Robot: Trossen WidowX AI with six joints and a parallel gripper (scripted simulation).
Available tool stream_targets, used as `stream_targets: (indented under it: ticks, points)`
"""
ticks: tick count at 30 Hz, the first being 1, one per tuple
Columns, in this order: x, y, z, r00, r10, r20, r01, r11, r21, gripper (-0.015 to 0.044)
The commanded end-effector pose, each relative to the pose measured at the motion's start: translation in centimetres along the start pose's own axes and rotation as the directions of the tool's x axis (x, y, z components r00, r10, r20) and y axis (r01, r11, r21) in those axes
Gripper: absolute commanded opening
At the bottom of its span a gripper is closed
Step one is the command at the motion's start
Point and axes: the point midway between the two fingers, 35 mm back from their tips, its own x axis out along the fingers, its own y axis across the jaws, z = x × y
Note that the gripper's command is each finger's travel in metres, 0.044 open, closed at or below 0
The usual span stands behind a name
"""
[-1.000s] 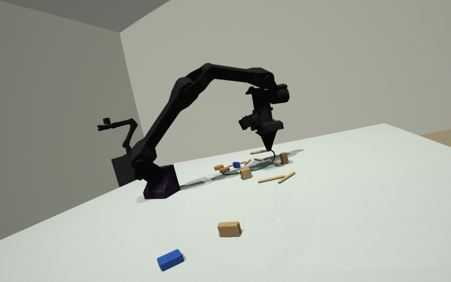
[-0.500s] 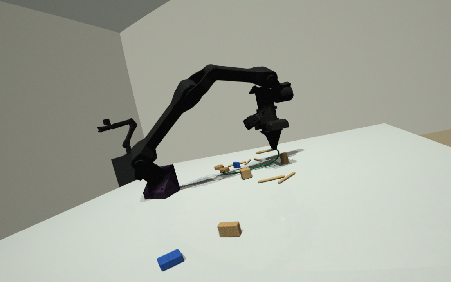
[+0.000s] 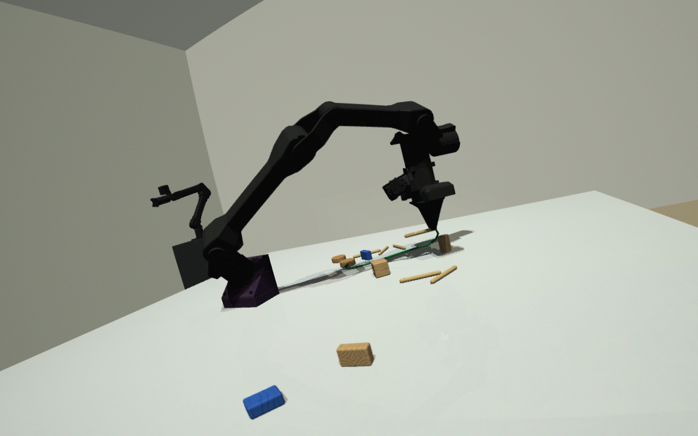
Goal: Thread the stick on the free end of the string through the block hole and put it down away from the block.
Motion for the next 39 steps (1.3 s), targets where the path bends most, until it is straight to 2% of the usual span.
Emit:
stream_targets:
  ticks: [1, 39]
  points:
    - [-0.3, 0.3, -0.6, 1.000, 0.006, -0.021, -0.006, 1.000, 0.003, 0.0000]
    - [3.1, 3.0, 0.7, 1.000, 0.008, -0.018, -0.008, 1.000, 0.003, 0.0000]
